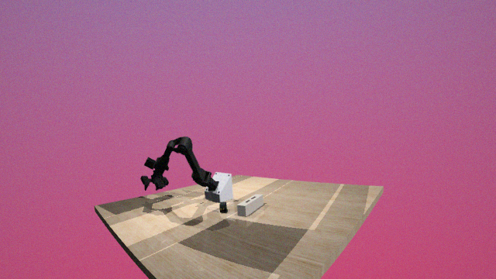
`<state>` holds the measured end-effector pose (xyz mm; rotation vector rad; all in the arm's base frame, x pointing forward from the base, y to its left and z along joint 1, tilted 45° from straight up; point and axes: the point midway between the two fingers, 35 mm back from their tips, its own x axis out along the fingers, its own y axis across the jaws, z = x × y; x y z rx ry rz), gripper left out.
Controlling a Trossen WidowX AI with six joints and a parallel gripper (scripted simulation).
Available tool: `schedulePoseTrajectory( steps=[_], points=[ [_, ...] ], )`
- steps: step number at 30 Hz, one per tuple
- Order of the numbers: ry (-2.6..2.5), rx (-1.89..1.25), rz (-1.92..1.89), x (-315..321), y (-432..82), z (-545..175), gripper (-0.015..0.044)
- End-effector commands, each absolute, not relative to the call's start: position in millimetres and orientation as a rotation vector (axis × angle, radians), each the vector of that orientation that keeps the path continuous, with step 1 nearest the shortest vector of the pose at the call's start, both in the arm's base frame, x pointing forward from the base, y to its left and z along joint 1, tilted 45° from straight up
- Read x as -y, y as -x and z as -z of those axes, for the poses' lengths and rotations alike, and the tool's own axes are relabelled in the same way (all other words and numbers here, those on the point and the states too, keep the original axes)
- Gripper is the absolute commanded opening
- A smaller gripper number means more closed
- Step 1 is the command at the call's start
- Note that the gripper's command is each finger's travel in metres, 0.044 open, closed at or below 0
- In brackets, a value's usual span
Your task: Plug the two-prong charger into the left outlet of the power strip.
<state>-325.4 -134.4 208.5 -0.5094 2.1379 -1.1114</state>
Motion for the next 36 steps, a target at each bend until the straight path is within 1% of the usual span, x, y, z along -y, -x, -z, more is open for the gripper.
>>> schedulePoseTrajectory(
  steps=[1,2,9,36],
  points=[
    [0.509,-2.137,1.112,134.6,325.4,-208.5,0.0426],
    [0.509,-2.133,1.115,135.1,325.2,-208.3,0.044],
    [0.509,-2.046,1.179,146.9,320.4,-204.6,0.044],
    [0.728,-1.794,1.275,235.5,262.1,-258.6,0.044]
  ],
)
